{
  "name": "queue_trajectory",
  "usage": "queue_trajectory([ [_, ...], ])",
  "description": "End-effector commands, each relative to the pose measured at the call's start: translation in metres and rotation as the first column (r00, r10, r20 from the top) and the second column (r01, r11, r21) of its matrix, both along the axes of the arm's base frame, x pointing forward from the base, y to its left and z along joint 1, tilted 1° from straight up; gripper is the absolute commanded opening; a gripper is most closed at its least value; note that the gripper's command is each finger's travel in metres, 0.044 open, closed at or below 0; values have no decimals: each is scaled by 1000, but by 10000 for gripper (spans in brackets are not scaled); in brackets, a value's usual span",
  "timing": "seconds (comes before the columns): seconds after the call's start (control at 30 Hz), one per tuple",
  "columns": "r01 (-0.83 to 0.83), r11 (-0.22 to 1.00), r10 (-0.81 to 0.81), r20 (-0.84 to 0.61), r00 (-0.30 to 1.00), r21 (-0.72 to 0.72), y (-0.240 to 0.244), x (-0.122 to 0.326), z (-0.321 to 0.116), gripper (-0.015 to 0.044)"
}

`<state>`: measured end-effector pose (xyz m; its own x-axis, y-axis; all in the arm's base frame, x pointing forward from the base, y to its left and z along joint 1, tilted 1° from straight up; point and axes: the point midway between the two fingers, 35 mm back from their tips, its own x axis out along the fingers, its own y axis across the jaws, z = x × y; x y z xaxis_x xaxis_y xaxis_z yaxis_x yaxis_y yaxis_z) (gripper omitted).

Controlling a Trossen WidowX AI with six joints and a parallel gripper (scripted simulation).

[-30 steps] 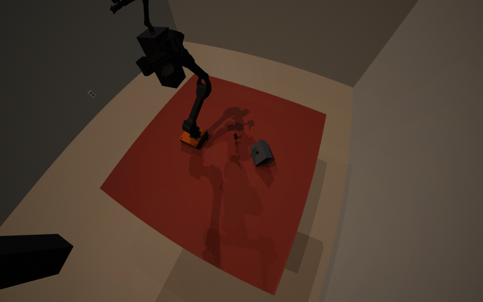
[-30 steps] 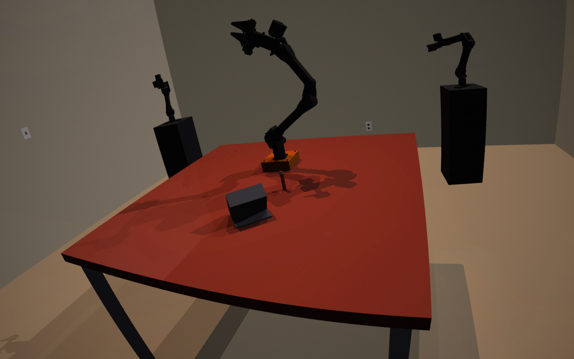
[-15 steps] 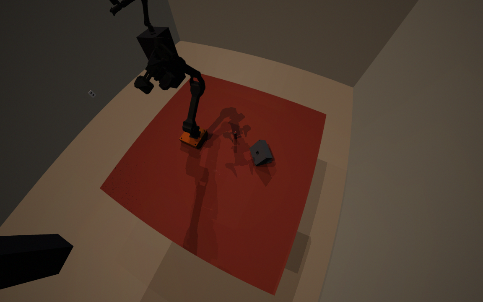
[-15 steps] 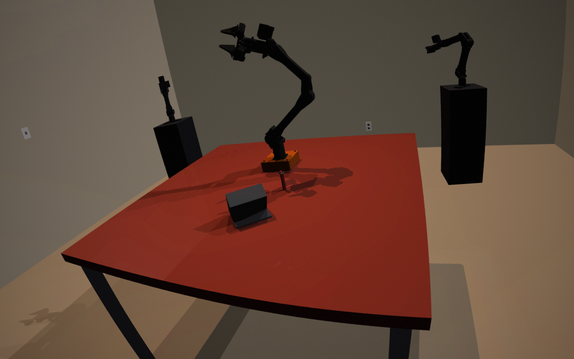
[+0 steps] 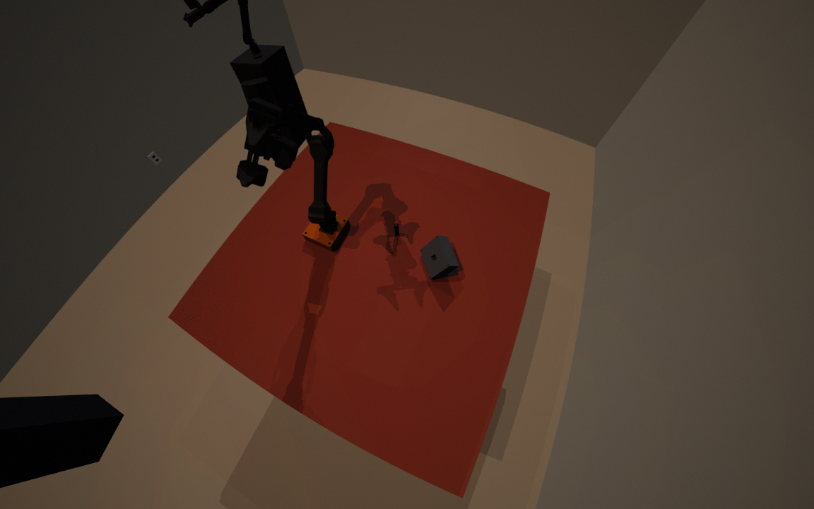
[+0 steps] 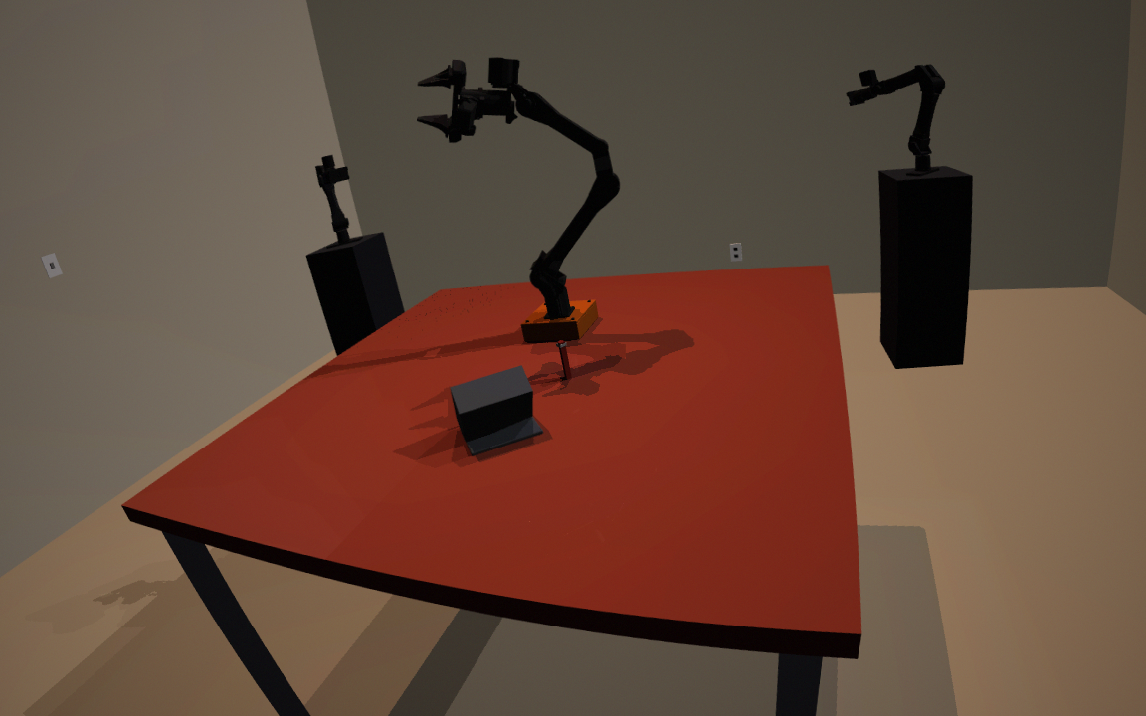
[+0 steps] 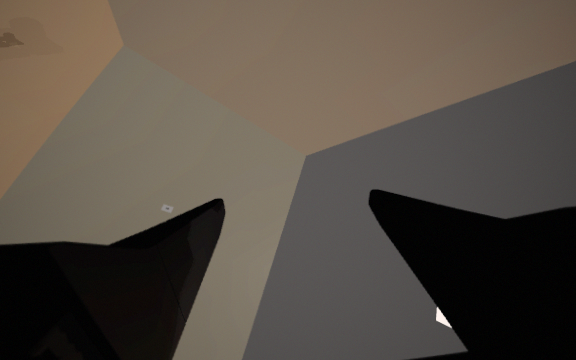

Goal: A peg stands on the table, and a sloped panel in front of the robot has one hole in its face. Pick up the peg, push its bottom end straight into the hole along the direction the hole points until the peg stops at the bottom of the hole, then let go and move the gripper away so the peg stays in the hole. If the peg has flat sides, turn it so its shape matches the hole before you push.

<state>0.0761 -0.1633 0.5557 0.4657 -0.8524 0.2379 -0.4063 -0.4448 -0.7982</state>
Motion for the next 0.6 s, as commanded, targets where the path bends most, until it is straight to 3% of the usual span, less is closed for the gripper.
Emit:
queue_trajectory([
  [0.0,-48,996,45,32,998,81,-13,10,-13,440],
  [0.57,-236,904,196,146,970,357,-43,61,-64,440],
])
